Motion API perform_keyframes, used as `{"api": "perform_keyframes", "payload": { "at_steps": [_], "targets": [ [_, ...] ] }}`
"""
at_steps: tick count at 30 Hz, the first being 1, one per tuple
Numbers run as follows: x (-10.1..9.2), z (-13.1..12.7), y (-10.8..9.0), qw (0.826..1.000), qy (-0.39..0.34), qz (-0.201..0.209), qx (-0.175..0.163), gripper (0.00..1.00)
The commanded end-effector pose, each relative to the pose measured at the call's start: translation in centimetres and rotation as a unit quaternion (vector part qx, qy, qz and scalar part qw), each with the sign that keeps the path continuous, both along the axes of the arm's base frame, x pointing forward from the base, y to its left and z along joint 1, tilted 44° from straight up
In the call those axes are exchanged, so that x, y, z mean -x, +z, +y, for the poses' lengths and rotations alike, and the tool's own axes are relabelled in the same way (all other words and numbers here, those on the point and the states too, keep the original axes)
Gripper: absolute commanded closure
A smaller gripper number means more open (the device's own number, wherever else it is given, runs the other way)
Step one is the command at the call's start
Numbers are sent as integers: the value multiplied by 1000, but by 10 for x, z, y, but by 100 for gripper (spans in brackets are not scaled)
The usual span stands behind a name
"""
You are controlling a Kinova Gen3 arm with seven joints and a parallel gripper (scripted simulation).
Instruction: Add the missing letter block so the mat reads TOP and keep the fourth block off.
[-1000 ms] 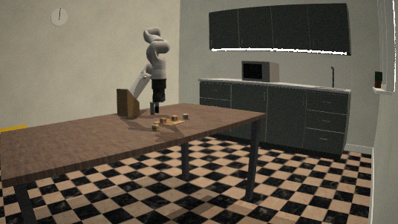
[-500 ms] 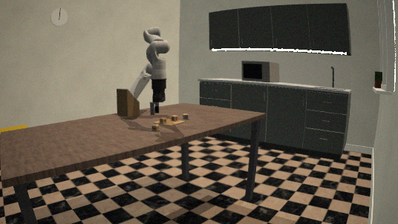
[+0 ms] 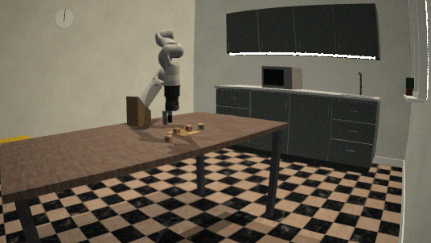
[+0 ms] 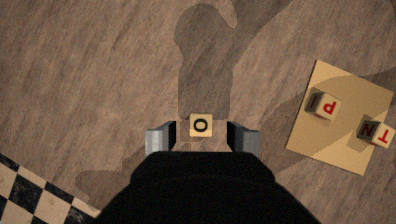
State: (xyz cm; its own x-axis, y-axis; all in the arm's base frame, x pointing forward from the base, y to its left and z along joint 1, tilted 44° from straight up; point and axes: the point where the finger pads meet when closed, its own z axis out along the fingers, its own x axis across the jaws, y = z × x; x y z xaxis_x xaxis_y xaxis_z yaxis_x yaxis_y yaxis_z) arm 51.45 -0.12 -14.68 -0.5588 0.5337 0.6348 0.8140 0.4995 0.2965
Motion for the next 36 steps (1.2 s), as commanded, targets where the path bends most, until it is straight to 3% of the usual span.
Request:
{"api": "perform_keyframes", "payload": {
  "at_steps": [1,22,36],
  "targets": [
    [-1,-1,1,1000,-1,-1,1,0],
    [0,5,-5,1000,-1,0,0,0],
    [4,19,-20,1000,-1,0,0,0]
  ]
}}
